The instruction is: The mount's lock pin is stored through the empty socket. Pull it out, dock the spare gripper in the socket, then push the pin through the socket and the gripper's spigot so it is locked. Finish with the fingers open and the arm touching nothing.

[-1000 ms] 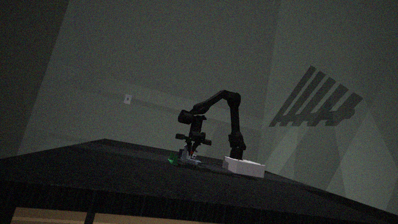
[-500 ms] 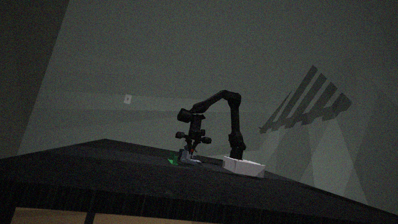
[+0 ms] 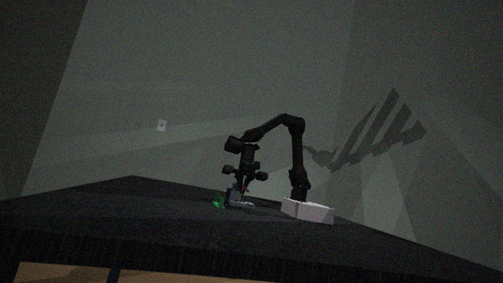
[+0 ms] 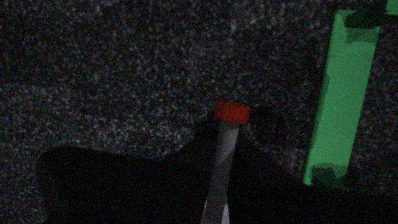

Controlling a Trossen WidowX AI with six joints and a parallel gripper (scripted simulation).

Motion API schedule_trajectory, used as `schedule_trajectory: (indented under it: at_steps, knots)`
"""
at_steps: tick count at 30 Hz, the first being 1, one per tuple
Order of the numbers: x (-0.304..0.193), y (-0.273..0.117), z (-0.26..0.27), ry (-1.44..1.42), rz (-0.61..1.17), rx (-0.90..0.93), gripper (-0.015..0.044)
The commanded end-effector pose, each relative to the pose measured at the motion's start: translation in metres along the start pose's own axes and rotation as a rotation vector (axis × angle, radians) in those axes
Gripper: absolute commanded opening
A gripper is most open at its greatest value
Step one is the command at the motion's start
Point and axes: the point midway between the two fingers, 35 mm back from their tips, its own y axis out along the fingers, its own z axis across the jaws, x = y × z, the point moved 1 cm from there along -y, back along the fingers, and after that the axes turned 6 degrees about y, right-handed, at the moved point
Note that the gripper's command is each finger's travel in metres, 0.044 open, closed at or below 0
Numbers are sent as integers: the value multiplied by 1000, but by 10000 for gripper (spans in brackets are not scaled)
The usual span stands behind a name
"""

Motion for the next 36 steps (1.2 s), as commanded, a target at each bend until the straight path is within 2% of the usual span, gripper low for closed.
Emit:
schedule_trajectory:
  at_steps: [1,36]
  knots:
    - [4,-2,0,6,-5,0,0]
    - [32,4,2,5,0,-4,0]
